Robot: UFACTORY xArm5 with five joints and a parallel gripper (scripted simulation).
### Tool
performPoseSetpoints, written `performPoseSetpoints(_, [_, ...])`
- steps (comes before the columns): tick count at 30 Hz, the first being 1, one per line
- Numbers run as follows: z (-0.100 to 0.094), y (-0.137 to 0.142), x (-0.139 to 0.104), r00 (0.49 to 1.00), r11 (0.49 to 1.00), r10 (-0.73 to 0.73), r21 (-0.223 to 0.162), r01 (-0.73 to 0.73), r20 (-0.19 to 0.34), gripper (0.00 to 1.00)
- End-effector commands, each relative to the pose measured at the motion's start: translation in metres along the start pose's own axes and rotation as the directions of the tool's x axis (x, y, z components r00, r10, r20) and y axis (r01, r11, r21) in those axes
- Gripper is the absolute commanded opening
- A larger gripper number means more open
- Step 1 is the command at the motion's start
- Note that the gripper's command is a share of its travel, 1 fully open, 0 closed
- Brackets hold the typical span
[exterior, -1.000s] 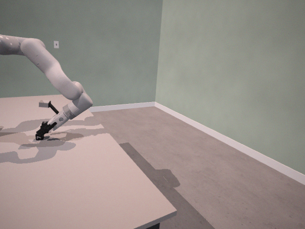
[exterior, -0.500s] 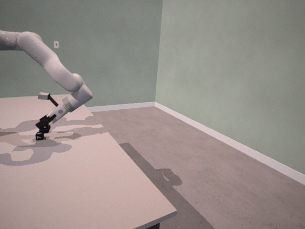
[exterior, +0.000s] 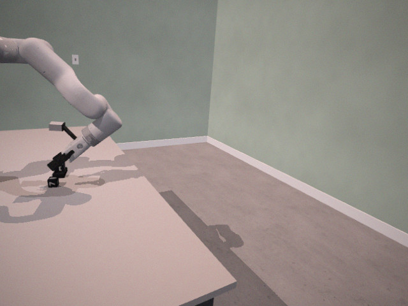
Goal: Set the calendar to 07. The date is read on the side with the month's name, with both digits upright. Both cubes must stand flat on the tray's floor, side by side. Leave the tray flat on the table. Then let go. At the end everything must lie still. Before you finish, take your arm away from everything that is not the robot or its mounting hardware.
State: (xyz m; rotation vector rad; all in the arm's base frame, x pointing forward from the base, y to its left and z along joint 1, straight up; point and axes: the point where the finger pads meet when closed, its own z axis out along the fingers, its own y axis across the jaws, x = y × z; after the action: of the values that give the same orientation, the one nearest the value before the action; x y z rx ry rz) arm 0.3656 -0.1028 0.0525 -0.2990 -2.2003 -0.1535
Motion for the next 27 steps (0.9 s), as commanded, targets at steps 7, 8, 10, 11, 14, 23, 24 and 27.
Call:
performPoseSetpoints(7, [-0.0030, -0.0003, 0.0038, 0.981, 1.000, 0.000, 0.000, 0.000, 0.193, 0.71])
performPoseSetpoints(8, [-0.0030, -0.0003, 0.0039, 0.980, 1.000, 0.000, 0.000, 0.000, 0.197, 0.71])
performPoseSetpoints(10, [-0.0030, -0.0003, 0.0039, 0.980, 1.000, 0.000, 0.000, 0.000, 0.199, 0.71])
performPoseSetpoints(11, [-0.0030, -0.0003, 0.0039, 0.979, 1.000, 0.000, 0.000, 0.000, 0.203, 0.71])
performPoseSetpoints(14, [-0.0028, -0.0004, 0.0045, 0.969, 1.000, 0.000, 0.000, 0.000, 0.247, 0.71])
performPoseSetpoints(23, [-0.0015, -0.0007, 0.0084, 0.911, 1.000, 0.000, 0.001, 0.000, 0.413, 0.71])
performPoseSetpoints(24, [-0.0014, -0.0007, 0.0086, 0.907, 1.000, 0.000, 0.001, 0.000, 0.421, 0.71])
performPoseSetpoints(27, [-0.0014, -0.0007, 0.0088, 0.905, 1.000, 0.000, 0.001, 0.000, 0.426, 0.71])
